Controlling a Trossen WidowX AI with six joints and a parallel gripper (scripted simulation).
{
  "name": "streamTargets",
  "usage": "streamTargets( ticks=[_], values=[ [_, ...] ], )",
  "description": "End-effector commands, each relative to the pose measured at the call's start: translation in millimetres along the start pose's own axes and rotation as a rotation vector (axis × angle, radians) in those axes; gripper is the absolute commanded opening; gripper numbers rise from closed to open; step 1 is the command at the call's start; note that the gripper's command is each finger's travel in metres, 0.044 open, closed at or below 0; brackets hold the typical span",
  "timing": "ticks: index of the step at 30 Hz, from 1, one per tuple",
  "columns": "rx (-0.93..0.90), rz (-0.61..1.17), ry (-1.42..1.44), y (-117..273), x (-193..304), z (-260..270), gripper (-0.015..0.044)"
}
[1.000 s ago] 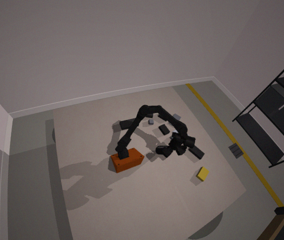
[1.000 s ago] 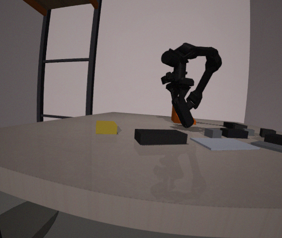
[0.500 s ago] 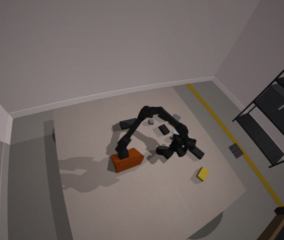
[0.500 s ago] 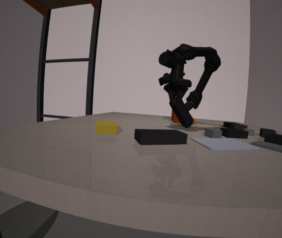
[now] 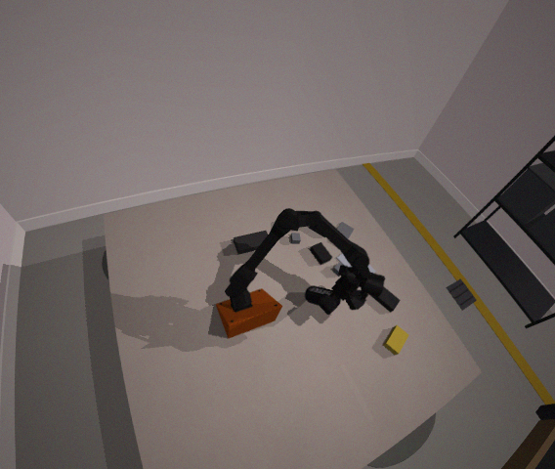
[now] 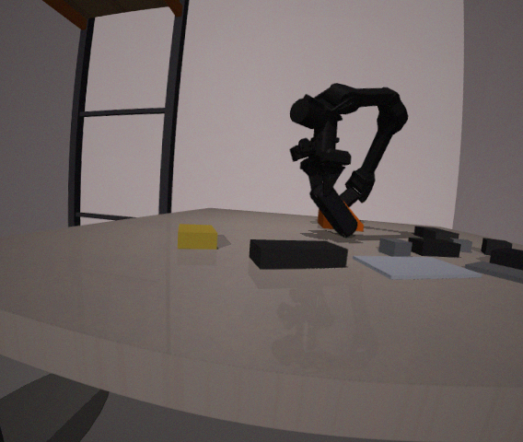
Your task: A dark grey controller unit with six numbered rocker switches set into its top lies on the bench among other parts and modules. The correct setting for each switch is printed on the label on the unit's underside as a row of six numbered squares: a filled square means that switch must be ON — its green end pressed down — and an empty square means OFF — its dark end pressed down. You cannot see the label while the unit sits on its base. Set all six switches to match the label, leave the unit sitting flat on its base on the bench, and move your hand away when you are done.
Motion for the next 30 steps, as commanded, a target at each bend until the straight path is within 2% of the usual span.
streamTargets(
  ticks=[1, 30],
  values=[
    [0.024, 0.02, -0.002, -11, 0, -1, 0.0338],
    [0.023, 0.02, -0.002, -28, -15, 1, 0.0338]
  ],
)
Point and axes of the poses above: the point midway between the two fingers, 35 mm back from their tips, its own y axis back along the fingers, its own z axis across the jaws, x = y × z, the point moved 2 cm from there along y, back along the fingers, and after that the axes turned 9 degrees about -y, right-handed, at the moved point
